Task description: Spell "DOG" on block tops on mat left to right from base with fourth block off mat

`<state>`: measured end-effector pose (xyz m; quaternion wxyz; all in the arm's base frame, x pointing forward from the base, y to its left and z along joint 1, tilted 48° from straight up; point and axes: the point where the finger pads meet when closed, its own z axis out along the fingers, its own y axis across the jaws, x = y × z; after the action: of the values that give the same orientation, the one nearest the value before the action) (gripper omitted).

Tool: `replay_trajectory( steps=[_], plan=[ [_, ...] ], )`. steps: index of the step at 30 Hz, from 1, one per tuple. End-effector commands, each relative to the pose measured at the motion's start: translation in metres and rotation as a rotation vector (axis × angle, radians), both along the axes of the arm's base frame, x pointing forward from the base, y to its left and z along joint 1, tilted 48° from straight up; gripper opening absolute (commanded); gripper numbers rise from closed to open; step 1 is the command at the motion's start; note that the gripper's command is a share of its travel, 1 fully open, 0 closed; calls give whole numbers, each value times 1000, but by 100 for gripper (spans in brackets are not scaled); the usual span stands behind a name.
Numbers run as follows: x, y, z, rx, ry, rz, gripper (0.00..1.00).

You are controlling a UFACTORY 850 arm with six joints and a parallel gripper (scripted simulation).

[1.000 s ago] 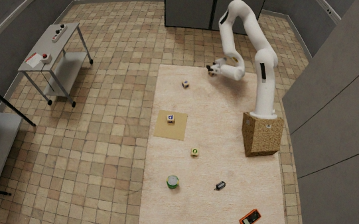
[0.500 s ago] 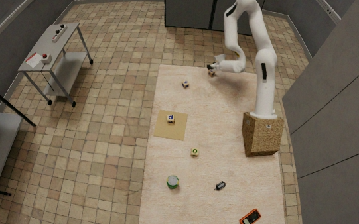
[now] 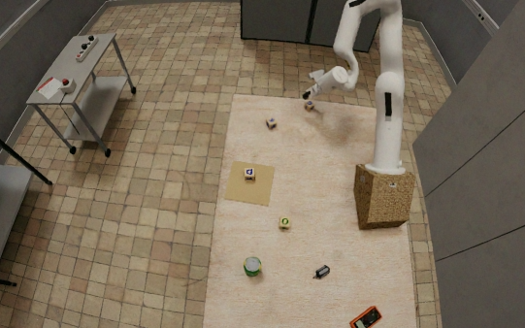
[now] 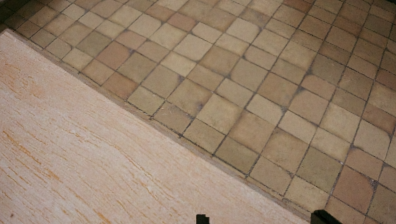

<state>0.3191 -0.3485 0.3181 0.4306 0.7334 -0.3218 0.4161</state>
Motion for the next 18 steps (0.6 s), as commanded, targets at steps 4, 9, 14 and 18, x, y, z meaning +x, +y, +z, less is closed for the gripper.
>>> replay_trajectory(
  steps=[4, 9, 14, 18],
  plan=[
    [-2, 1, 3, 144, 91, -80, 65],
    [-3, 3, 5, 238, 140, -124, 65],
    [-3, 6, 6, 332, 185, -163, 65],
    [-3, 8, 7, 392, 213, -187, 65]
  ],
)
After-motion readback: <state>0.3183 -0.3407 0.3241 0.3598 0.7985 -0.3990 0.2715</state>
